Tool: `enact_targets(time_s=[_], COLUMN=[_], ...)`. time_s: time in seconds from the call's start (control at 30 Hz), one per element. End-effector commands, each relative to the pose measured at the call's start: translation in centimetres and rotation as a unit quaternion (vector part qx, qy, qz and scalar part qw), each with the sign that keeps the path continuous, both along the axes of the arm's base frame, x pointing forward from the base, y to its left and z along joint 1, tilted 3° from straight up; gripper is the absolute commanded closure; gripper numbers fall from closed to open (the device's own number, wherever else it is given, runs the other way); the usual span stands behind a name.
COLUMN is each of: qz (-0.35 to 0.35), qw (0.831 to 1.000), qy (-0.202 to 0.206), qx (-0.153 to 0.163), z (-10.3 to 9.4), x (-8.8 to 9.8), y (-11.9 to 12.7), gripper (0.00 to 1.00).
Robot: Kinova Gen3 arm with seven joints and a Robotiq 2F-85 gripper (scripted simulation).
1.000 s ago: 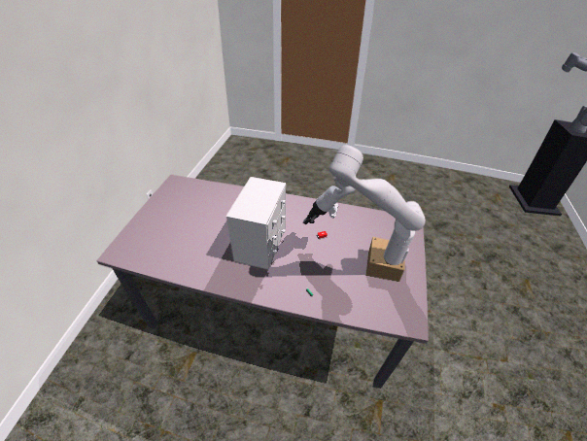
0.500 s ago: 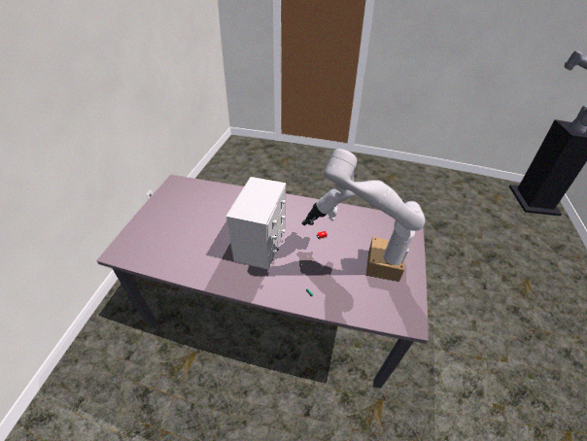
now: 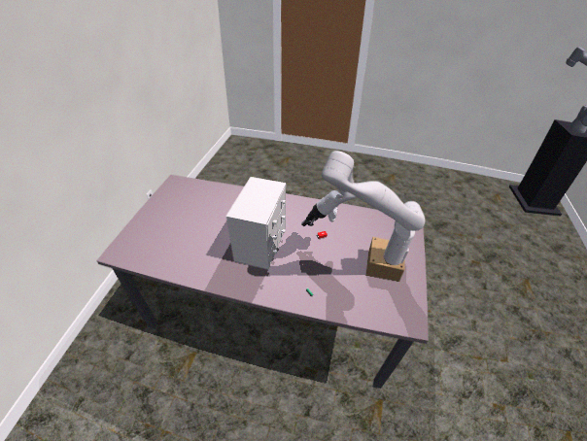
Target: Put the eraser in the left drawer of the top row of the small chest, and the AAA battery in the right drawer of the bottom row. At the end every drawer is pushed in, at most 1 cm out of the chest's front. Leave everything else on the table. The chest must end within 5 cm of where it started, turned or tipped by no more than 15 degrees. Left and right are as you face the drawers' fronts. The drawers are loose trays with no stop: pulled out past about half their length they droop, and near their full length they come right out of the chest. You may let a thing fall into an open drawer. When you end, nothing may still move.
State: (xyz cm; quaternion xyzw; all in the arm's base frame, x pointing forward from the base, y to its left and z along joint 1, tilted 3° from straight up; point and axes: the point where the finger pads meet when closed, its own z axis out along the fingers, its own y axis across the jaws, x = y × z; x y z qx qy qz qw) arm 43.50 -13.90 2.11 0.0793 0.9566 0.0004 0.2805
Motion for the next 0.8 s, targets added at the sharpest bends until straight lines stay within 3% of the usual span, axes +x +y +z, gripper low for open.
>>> enact_targets(time_s=[0.0, 0.43, 0.47, 0.77], qz=[-0.001, -0.001, -0.001, -0.001], qw=[1.0, 1.0, 1.0, 1.0], qy=[0.0, -0.001, -0.001, -0.001], qx=[0.0, 0.0, 0.0, 0.0], z=[-0.11, -0.15, -0.15, -0.15], x=[-0.07, -0.04, -0.04, -0.04], y=[-0.07, -0.07, -0.07, -0.07], gripper=[1.0, 1.0, 0.67, 0.67])
